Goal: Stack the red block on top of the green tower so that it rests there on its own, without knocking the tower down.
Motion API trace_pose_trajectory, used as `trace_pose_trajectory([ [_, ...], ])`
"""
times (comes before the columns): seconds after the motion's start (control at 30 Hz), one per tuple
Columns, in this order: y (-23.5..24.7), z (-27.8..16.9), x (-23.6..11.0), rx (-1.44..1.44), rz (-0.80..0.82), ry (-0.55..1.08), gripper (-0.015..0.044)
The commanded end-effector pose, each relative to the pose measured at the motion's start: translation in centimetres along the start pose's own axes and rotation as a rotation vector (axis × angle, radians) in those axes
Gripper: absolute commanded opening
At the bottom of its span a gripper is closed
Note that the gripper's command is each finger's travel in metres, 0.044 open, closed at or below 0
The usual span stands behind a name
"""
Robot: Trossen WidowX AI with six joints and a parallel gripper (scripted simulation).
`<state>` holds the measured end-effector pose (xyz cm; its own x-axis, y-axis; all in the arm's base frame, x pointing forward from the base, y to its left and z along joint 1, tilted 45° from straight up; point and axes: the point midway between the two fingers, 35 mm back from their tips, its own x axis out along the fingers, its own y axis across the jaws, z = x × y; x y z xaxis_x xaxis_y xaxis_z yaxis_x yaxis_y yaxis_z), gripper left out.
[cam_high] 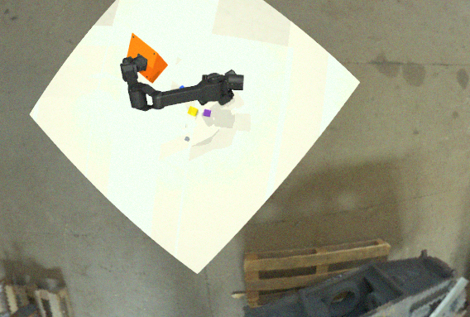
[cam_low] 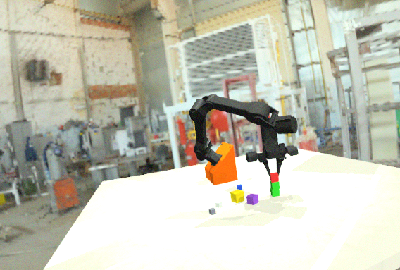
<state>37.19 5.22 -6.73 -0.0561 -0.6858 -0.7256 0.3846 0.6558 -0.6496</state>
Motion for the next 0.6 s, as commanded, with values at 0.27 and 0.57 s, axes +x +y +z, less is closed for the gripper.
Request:
trace_pose_trajectory([
  [0.27, 0.0, 0.0, 0.0, 0.0, 0.0, 0.0, 0.0236],
  [0.57, 0.0, 0.0, 0.0, 0.0, 0.0, 0.0, 0.044],
])
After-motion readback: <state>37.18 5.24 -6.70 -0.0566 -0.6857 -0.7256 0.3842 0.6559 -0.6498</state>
